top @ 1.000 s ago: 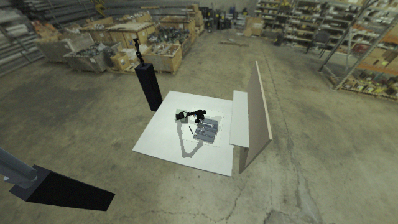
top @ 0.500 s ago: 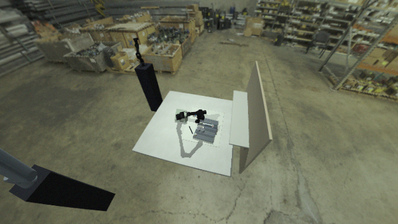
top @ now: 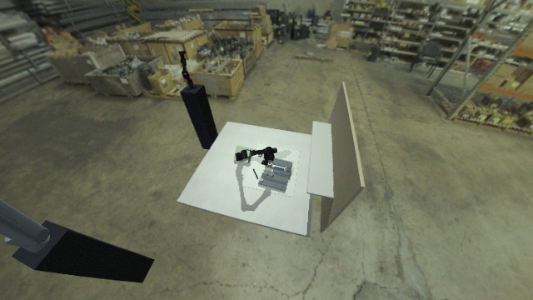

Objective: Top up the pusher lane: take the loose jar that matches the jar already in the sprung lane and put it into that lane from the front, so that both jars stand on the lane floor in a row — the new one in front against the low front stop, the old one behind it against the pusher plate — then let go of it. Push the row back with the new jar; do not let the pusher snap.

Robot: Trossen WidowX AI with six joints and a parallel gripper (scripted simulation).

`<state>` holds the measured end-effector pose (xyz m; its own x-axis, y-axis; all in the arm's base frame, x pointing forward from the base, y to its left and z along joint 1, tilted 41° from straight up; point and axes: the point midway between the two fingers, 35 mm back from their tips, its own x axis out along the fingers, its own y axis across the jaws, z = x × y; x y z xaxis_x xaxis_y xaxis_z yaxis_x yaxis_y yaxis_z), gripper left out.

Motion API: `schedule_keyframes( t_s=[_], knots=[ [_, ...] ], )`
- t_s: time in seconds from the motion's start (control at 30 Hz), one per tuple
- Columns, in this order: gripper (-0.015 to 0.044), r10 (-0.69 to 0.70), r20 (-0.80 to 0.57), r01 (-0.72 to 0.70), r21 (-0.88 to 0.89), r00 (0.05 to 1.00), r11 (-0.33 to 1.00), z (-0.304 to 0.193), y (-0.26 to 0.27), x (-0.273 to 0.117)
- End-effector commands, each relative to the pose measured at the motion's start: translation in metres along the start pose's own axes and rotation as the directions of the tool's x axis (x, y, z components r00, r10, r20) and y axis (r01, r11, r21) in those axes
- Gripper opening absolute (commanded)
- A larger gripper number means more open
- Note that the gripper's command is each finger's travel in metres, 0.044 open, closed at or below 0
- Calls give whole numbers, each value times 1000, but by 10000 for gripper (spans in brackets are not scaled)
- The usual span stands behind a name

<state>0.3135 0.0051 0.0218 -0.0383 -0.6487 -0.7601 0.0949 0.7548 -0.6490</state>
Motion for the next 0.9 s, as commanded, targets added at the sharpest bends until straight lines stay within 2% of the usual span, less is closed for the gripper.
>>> schedule_keyframes(
  t_s=[0.0,0.87],
  knots=[
    [0,3,29,-4,13,1000,1000,11,0,-6],
    [0,3,30,-4,13,1000,1000,20,-1,-8]
  ],
)
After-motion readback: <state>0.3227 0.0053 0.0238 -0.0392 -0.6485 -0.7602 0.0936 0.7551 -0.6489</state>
